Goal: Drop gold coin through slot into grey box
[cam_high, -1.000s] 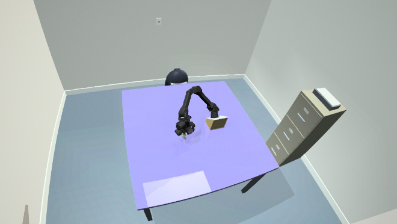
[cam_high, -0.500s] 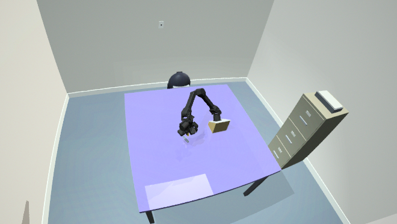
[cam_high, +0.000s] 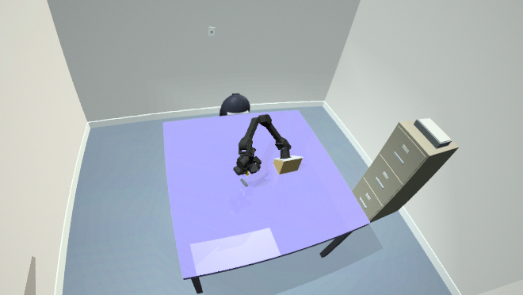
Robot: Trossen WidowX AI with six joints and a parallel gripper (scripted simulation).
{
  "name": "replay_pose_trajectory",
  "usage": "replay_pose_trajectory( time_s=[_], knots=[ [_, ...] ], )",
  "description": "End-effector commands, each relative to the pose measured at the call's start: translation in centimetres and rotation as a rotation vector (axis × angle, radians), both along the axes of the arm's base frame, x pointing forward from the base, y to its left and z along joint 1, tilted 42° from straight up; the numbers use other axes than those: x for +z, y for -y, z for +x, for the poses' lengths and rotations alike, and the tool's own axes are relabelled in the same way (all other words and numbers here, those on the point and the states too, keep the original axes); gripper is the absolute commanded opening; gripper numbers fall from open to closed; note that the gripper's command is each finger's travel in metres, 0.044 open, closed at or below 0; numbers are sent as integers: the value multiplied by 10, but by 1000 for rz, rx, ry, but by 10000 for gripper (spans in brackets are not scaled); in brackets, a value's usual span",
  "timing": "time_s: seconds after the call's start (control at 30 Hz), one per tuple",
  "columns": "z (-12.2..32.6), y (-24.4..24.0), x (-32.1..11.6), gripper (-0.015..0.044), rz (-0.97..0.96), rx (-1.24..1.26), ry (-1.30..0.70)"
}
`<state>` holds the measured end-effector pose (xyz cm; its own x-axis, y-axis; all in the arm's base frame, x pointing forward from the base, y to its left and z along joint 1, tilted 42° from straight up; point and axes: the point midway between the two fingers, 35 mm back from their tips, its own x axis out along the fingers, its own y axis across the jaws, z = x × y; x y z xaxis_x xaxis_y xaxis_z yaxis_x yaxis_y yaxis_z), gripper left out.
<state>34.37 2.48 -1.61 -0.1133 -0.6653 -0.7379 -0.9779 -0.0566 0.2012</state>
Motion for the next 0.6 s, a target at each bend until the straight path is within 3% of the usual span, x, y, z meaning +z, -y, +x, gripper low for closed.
replay_pose_trajectory(
  time_s=[0.0, 0.57],
  knots=[
    [3, -3, 4, 0, 2, -57, 62],
    [3, -4, 4, 0, -62, -494, 451]
  ],
)
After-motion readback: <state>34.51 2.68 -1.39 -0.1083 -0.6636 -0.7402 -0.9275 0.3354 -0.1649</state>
